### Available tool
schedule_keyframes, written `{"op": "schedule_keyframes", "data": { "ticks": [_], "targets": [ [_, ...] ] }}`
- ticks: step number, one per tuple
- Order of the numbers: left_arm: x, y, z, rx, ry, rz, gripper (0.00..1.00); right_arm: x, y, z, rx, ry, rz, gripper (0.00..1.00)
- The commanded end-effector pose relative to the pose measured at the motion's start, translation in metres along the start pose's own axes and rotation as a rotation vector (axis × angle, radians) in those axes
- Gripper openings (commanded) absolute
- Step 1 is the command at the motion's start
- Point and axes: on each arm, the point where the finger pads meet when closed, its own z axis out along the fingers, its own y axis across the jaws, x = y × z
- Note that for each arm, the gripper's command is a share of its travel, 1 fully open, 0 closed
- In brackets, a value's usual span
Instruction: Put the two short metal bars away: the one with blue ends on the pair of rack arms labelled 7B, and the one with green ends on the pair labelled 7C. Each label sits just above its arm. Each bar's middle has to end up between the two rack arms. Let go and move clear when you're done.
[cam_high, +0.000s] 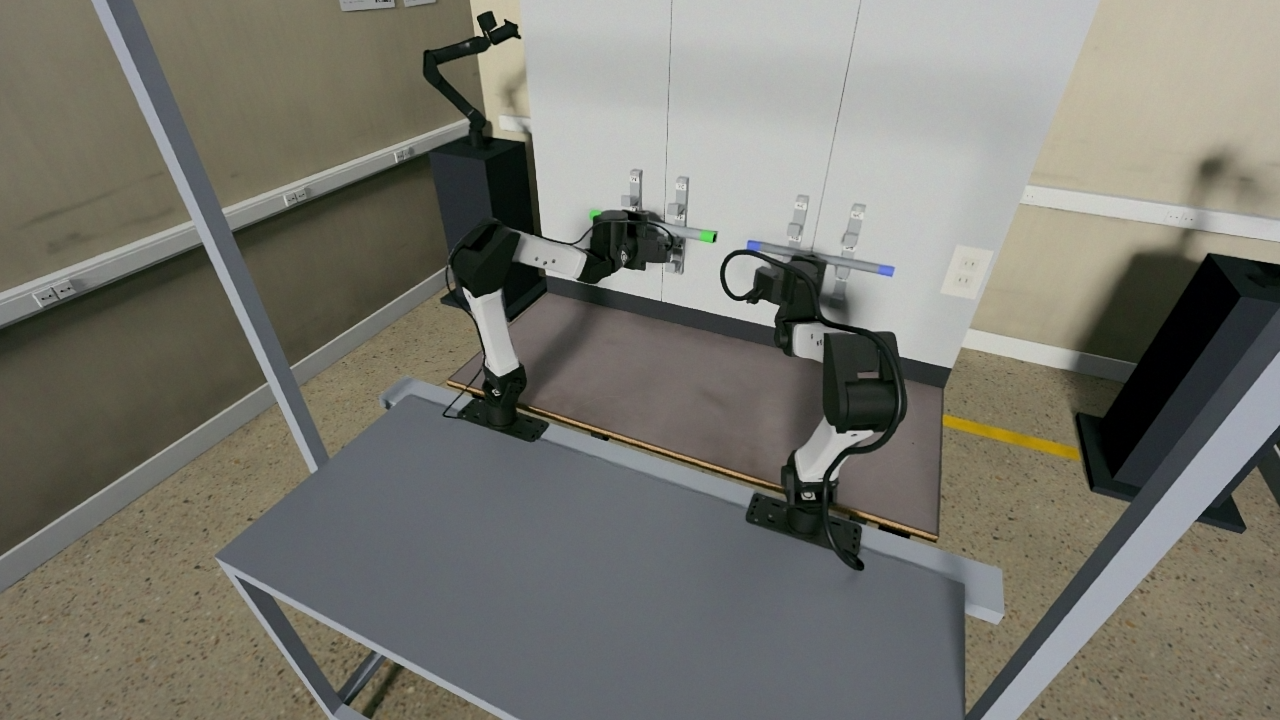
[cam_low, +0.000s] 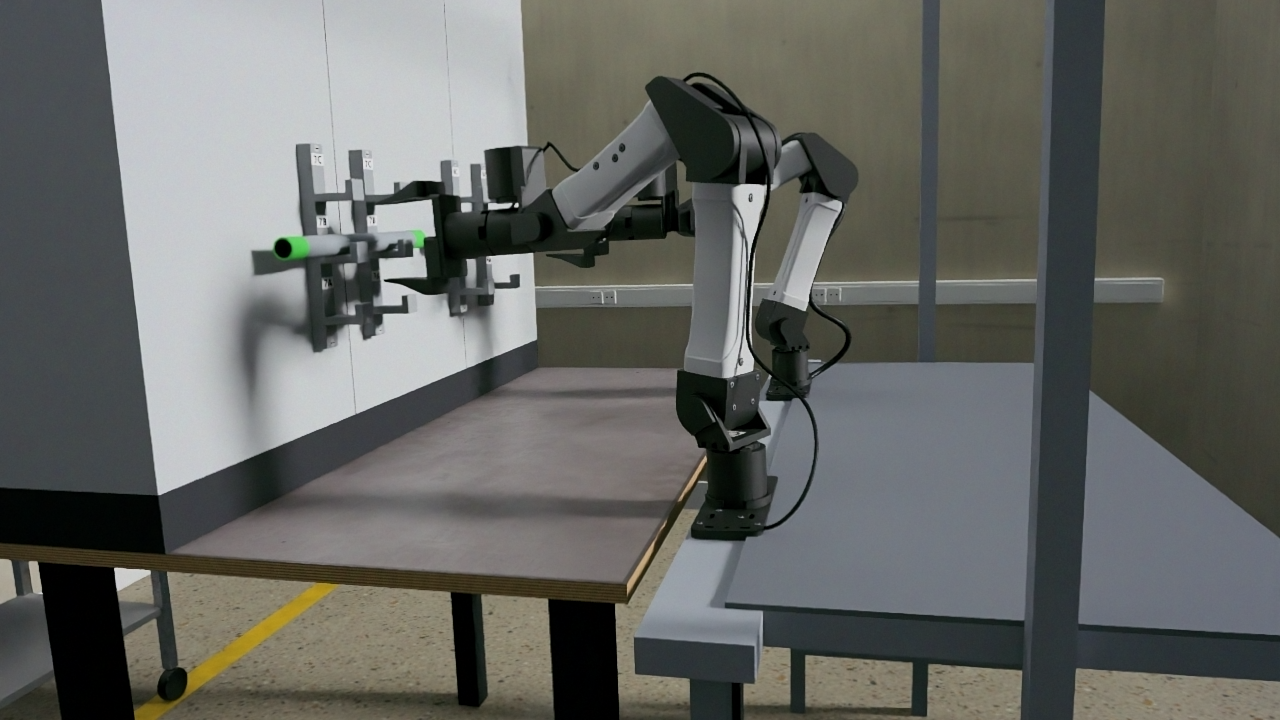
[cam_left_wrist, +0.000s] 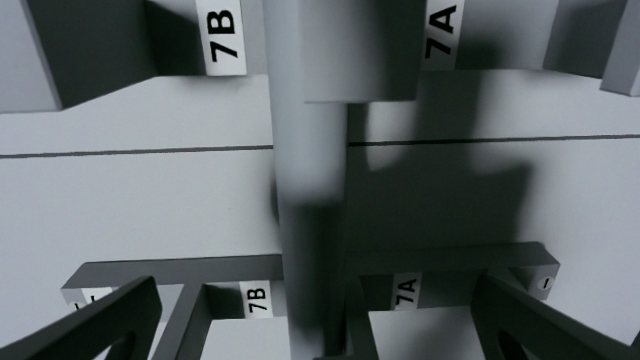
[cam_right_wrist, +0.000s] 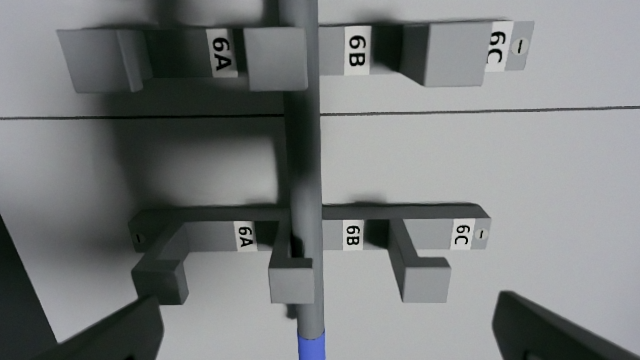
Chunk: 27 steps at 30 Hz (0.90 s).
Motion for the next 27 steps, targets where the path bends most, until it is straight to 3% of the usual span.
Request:
{"op": "schedule_keyframes", "data": {
  "ticks": [1,27],
  "targets": [
    [0.0,0.018,0.007,-0.05,-0.001,-0.018,1.0,-0.001,0.003,0.0,0.01,0.006,-0.004,1.0],
    [0.0,0.018,0.037,-0.05,-0.001,-0.018,1.0,-0.001,0.003,0.0,0.01,0.006,-0.004,1.0]
  ]
}}
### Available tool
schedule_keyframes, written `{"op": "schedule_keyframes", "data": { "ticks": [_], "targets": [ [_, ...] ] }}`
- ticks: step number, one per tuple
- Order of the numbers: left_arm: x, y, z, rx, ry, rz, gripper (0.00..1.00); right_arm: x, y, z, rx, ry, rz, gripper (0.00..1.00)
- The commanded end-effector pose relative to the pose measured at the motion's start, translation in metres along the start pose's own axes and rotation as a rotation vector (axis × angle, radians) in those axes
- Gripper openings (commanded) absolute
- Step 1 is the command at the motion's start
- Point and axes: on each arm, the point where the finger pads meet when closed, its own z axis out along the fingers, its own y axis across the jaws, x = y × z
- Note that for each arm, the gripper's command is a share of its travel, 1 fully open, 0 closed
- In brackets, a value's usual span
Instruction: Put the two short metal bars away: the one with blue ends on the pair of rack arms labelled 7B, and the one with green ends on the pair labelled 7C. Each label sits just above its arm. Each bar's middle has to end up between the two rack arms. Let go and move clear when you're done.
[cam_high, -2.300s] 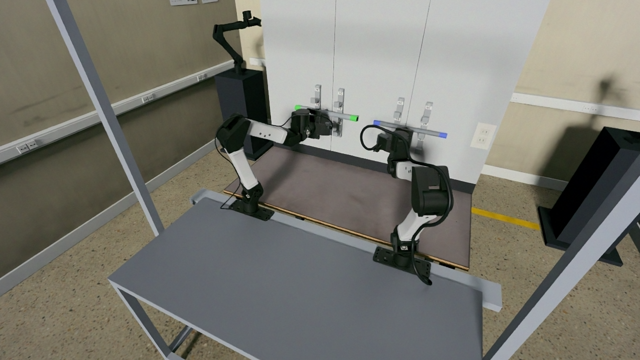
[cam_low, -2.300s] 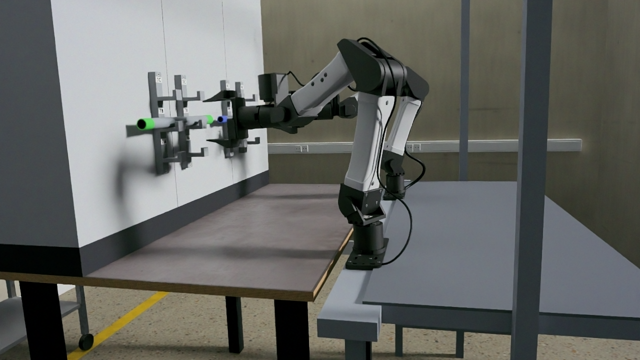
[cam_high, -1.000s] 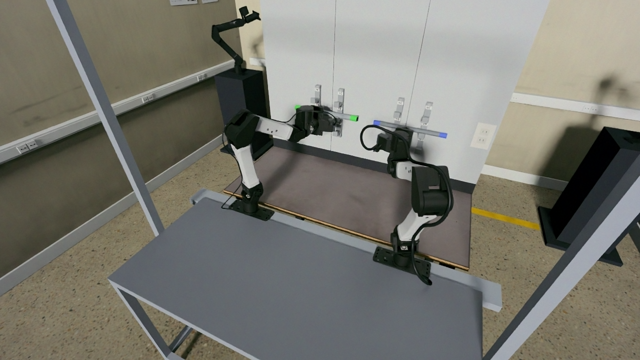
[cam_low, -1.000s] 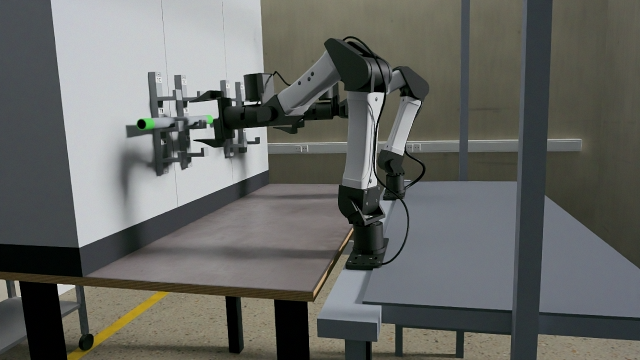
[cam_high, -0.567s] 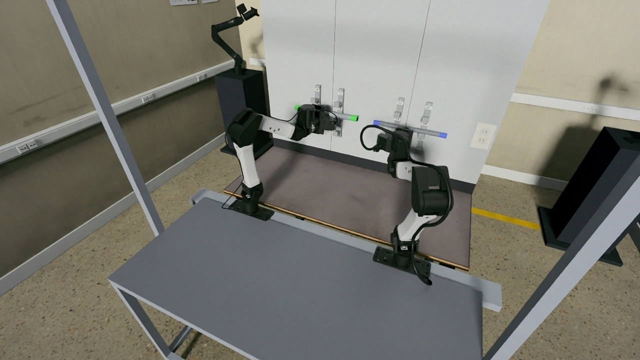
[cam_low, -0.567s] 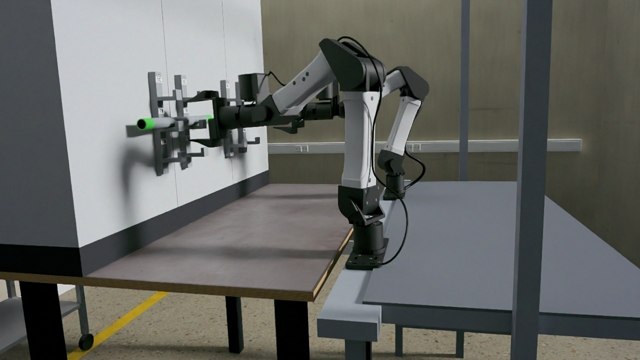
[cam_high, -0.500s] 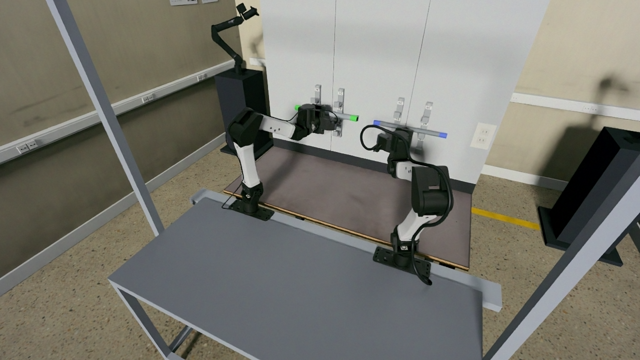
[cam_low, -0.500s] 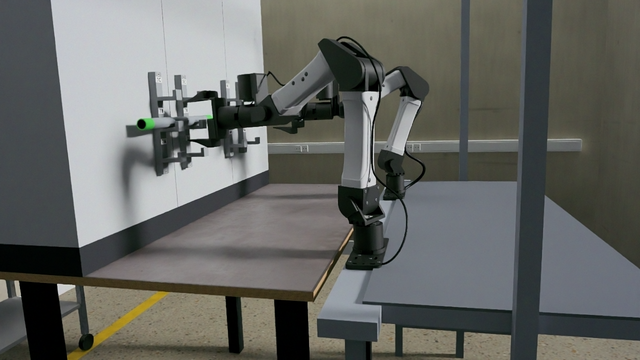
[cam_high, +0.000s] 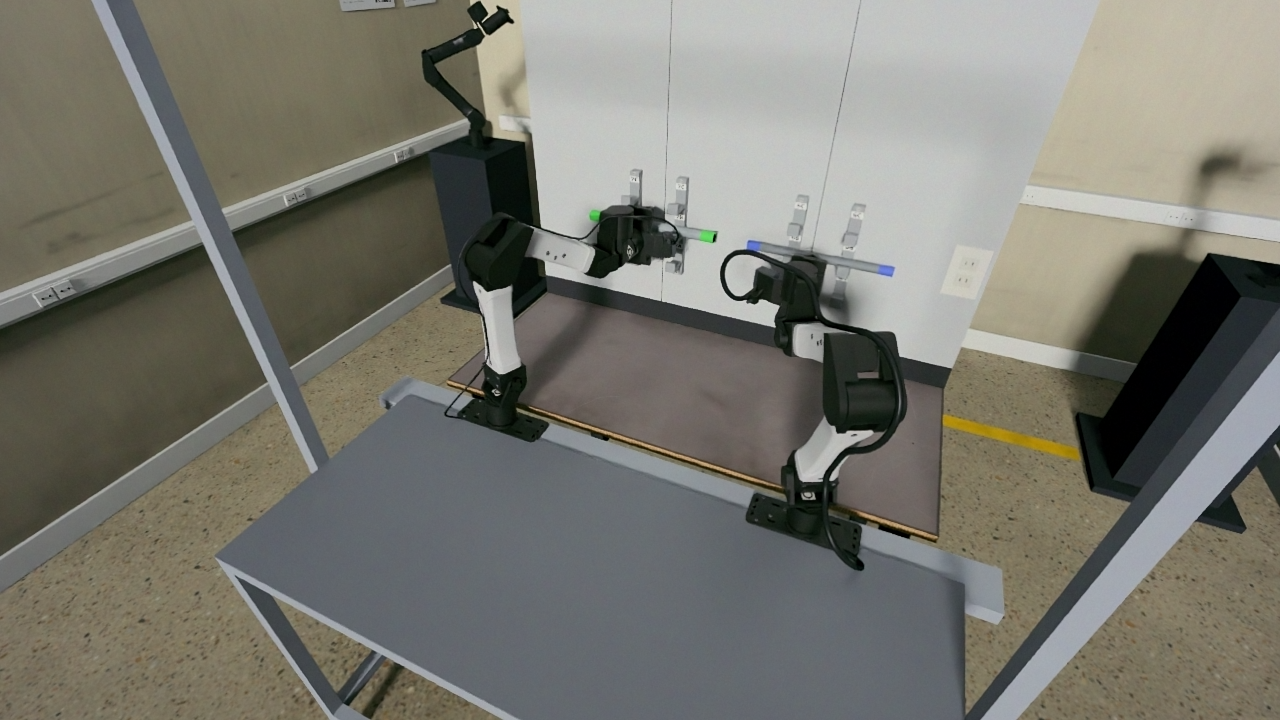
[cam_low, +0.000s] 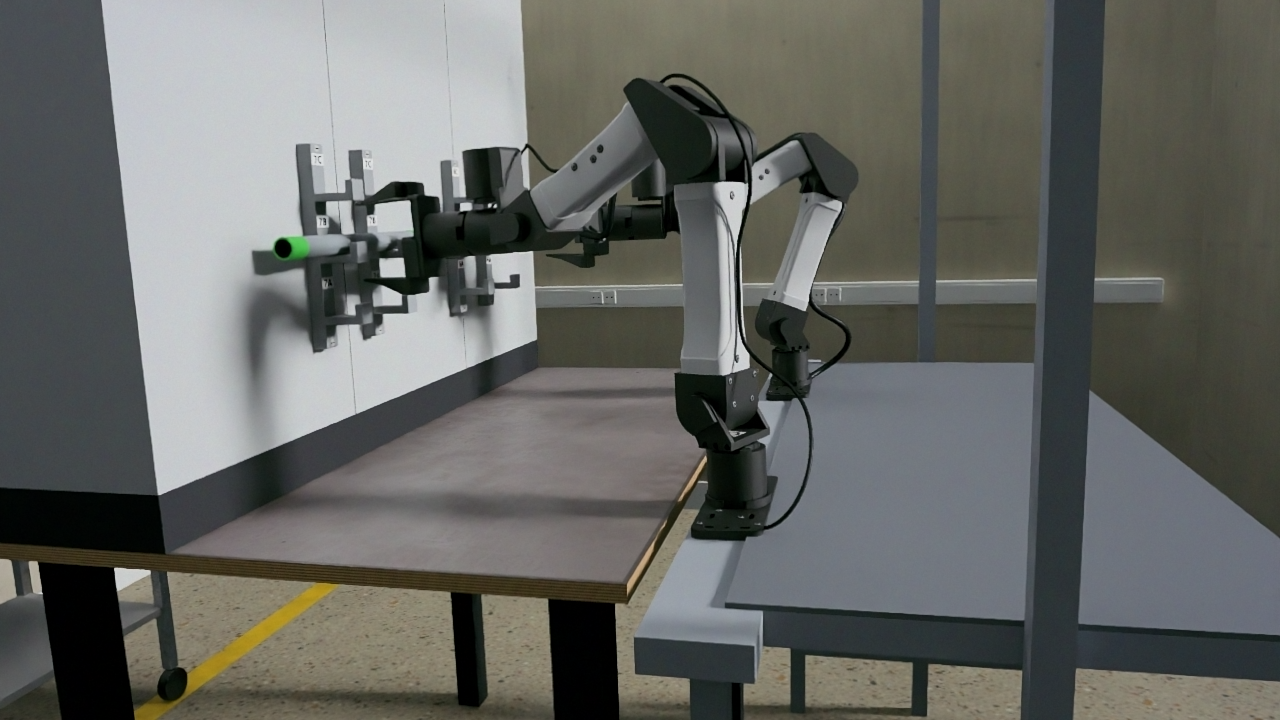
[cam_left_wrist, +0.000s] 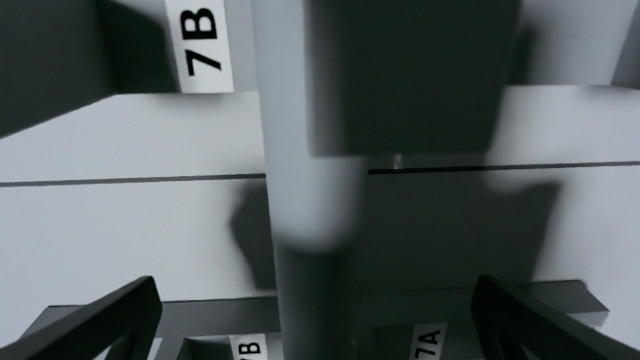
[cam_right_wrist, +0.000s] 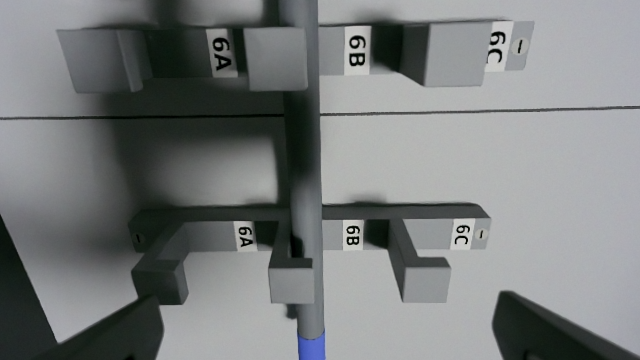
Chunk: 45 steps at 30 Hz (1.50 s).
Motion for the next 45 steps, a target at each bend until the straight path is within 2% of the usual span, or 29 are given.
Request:
{"op": "schedule_keyframes", "data": {
  "ticks": [1,7,22,45],
  "targets": [
    [0.0011,0.0162,0.0091,-0.049,0.0,-0.016,1.0,-0.0006,0.0027,0.0002,0.01,0.006,-0.004,1.0],
    [0.0011,0.0164,0.0142,-0.049,0.0,-0.016,1.0,-0.0006,0.0027,0.0002,0.01,0.006,-0.004,1.0],
    [0.0014,0.0154,0.0158,-0.049,0.0,-0.016,0.0,-0.0006,0.0027,0.0002,0.01,0.006,-0.004,1.0],
    [0.0014,0.0153,0.0139,-0.049,0.0,-0.016,0.0,-0.0006,0.0027,0.0002,0.01,0.006,-0.004,1.0]
  ]
}}
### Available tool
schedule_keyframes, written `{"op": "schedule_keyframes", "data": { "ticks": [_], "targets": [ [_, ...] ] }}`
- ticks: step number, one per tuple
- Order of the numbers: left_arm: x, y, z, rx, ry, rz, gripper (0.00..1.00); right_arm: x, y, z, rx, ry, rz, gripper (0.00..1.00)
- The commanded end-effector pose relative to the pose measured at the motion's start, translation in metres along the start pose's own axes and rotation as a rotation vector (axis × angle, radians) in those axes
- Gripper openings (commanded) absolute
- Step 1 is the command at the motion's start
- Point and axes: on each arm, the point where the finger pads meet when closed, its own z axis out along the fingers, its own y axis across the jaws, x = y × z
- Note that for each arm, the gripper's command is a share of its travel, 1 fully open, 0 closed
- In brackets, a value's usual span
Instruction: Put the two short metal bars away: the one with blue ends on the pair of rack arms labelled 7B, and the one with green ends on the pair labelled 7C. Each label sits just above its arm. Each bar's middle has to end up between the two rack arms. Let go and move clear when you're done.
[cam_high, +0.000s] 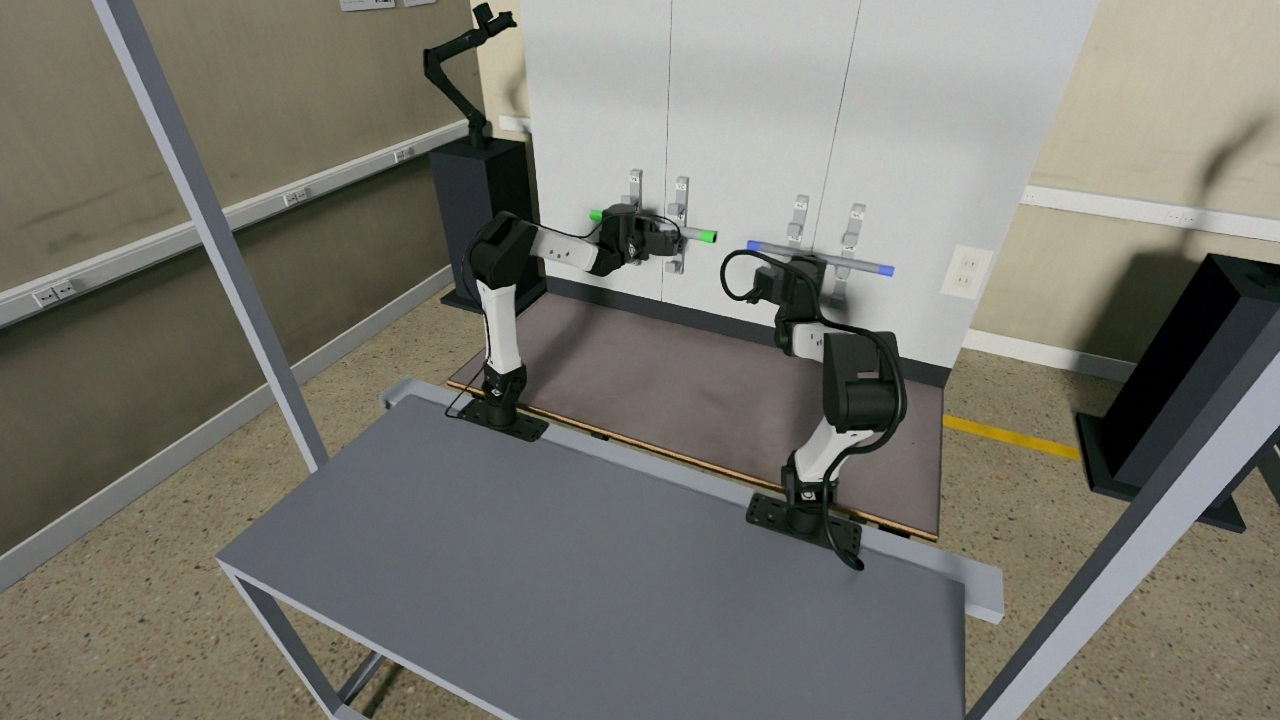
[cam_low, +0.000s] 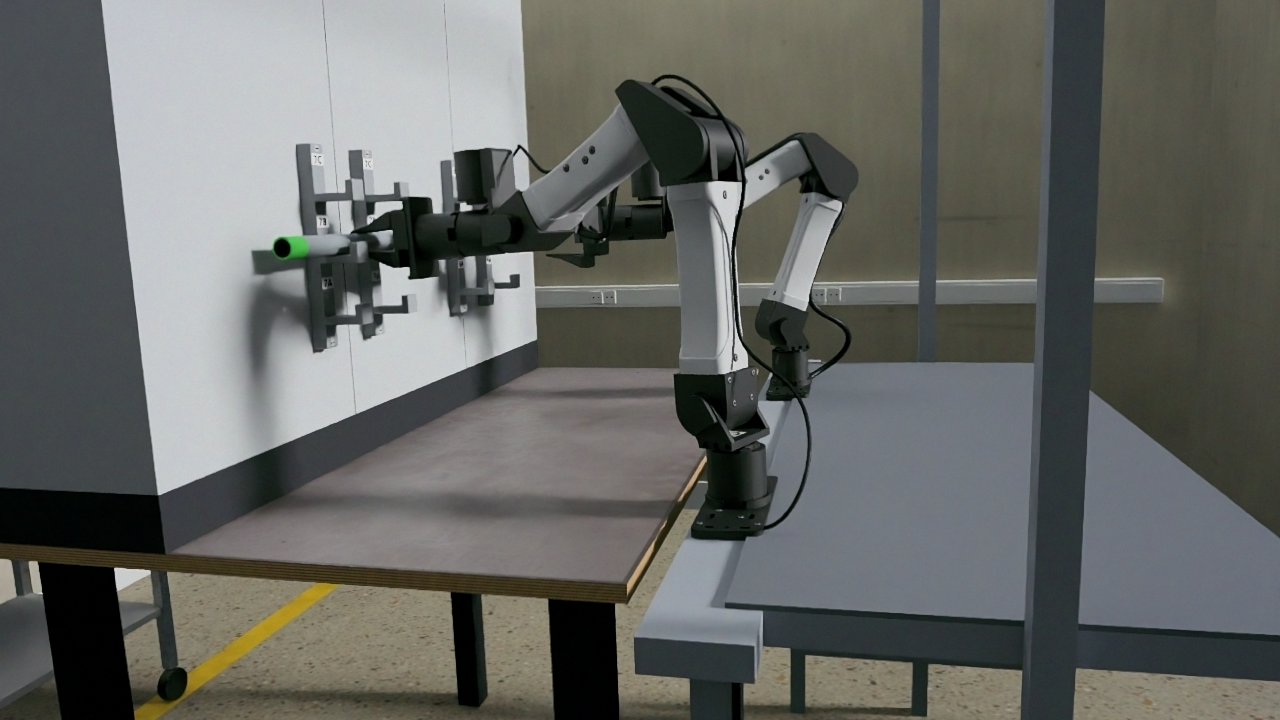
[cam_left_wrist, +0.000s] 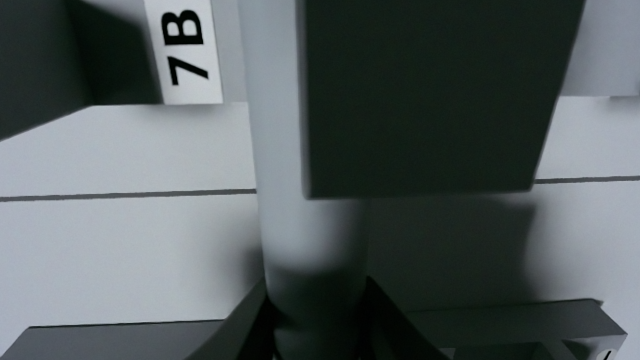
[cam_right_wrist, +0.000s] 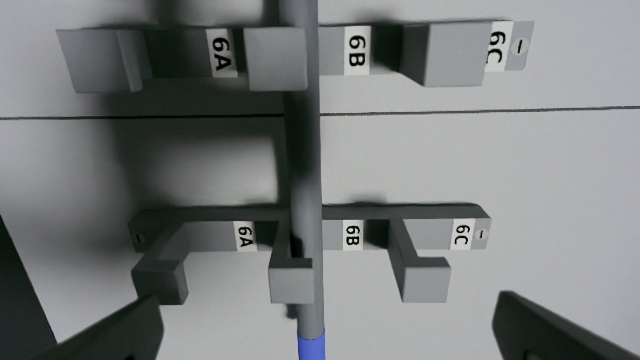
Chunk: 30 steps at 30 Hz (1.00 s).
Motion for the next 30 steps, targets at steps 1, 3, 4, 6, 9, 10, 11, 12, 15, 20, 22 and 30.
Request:
{"op": "schedule_keyframes", "data": {
  "ticks": [1,3,4,6,9,10,11,12,15,20,22,30],
  "targets": [
    [0.0022,0.0158,0.0036,-0.049,0.005,-0.013,0.0,-0.0006,0.0027,0.0002,0.01,0.006,-0.004,1.0],
    [0.0022,0.0158,0.0034,-0.049,0.005,-0.013,0.0,-0.0006,0.0027,0.0002,0.01,0.006,-0.004,1.0],
    [0.0022,0.0158,0.0033,-0.049,0.005,-0.013,0.0,-0.0006,0.0027,0.0002,0.01,0.006,-0.004,1.0],
    [0.0022,0.0158,0.0031,-0.049,0.005,-0.013,0.0,-0.0006,0.0027,0.0002,0.01,0.006,-0.004,1.0],
    [0.0022,0.0158,0.0028,-0.049,0.005,-0.013,0.0,-0.0006,0.0027,0.0002,0.01,0.006,-0.004,1.0],
    [0.0022,0.0158,0.0027,-0.049,0.005,-0.013,0.0,-0.0006,0.0027,0.0002,0.01,0.006,-0.004,1.0],
    [0.0022,0.0158,0.0026,-0.049,0.005,-0.013,0.0,-0.0006,0.0027,0.0002,0.01,0.006,-0.004,1.0],
    [0.0022,0.0158,0.0026,-0.049,0.005,-0.013,0.0,-0.0006,0.0027,0.0002,0.01,0.006,-0.004,1.0],
    [0.0023,0.0169,0.0026,-0.049,0.005,-0.013,0.0,-0.0006,0.0027,0.0002,0.01,0.006,-0.004,1.0],
    [0.0023,0.0197,0.0024,-0.049,0.005,-0.013,0.0,-0.0006,0.0027,0.0002,0.01,0.006,-0.004,1.0],
    [0.0023,0.0208,0.0024,-0.049,0.005,-0.013,0.0,-0.0006,0.0027,0.0002,0.01,0.006,-0.004,1.0],
    [0.0023,0.0241,0.0022,-0.049,0.005,-0.013,0.0,-0.0006,0.0027,0.0002,0.01,0.006,-0.004,1.0]
  ]
}}
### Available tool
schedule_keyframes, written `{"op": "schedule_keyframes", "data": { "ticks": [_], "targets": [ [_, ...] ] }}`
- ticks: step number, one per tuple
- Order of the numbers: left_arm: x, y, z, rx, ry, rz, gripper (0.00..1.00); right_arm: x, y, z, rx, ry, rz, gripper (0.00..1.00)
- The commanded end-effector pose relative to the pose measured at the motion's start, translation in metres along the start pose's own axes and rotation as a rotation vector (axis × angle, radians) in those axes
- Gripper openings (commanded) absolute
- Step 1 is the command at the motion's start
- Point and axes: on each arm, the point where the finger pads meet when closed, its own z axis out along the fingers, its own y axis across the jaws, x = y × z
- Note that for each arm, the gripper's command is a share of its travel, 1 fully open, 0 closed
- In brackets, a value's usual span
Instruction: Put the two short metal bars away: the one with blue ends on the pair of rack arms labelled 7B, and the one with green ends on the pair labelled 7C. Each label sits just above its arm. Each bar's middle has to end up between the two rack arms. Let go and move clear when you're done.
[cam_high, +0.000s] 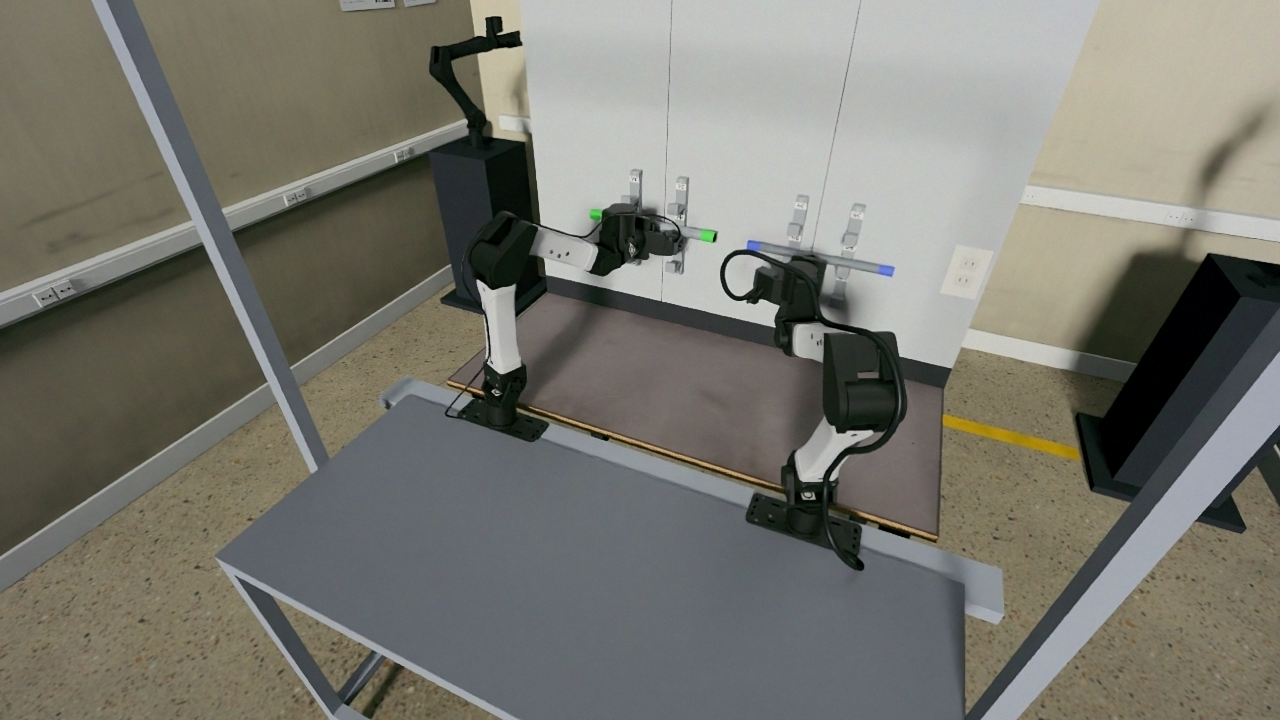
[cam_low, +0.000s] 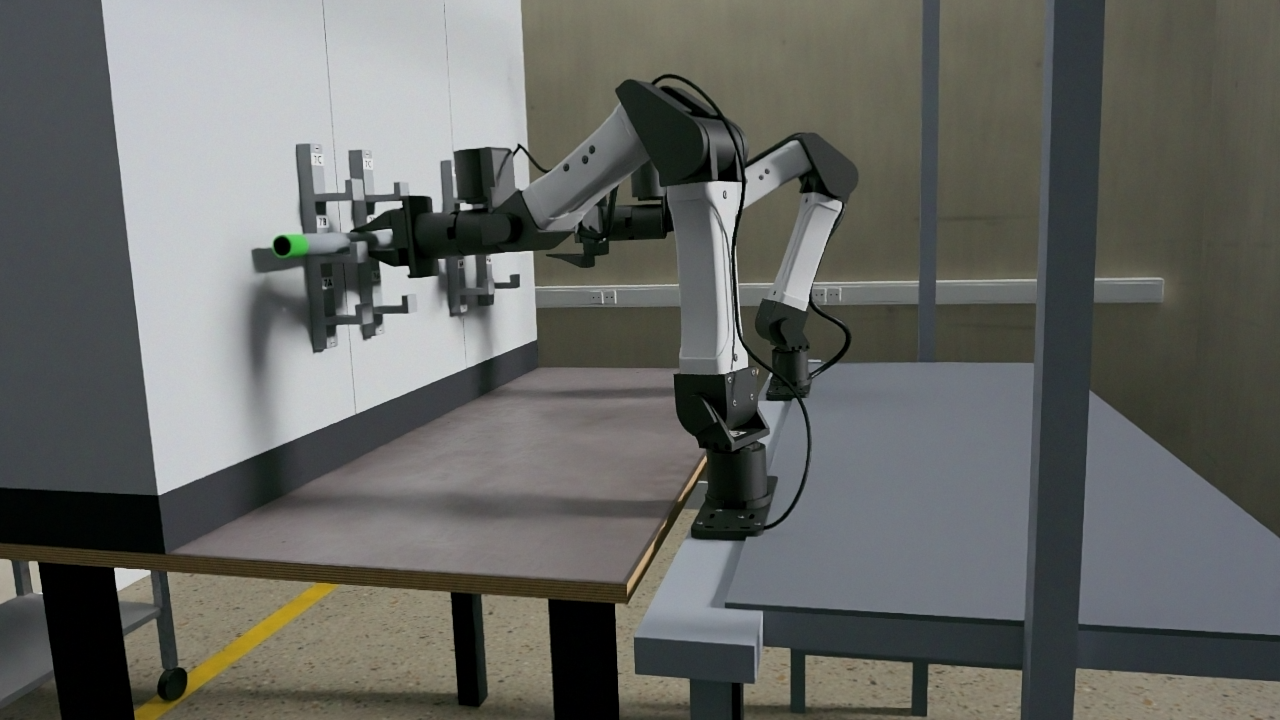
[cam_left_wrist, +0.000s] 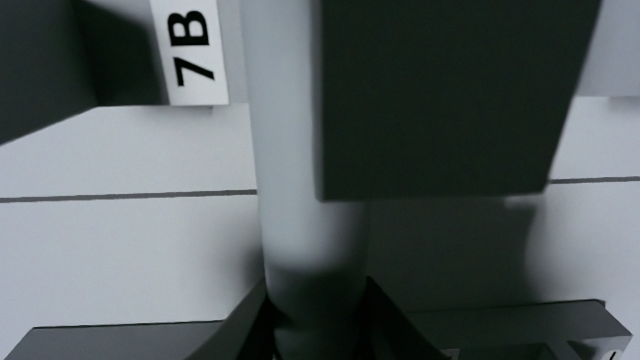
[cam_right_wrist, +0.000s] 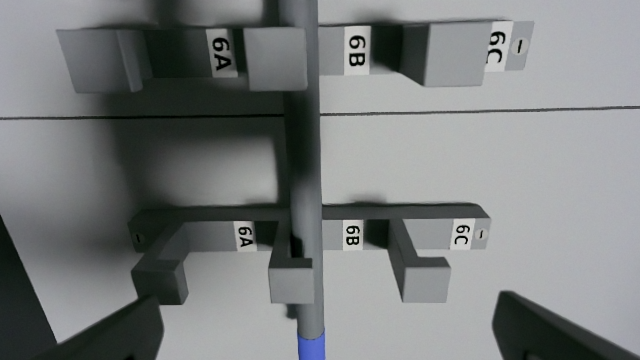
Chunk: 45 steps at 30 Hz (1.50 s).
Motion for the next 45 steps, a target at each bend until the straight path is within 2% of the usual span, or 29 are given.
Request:
{"op": "schedule_keyframes", "data": {
  "ticks": [1,15,45],
  "targets": [
    [0.003,0.023,0.002,-0.046,0.005,-0.015,0.0,-0.001,0.003,0.0,0.01,0.006,-0.004,1.0],
    [0.003,0.037,0.001,-0.046,0.005,-0.015,0.0,-0.001,0.003,0.0,0.01,0.006,-0.004,1.0],
    [0.005,0.05,-0.005,-0.046,0.005,-0.015,0.0,-0.001,0.003,0.0,0.01,0.006,-0.004,1.0]
  ]
}}
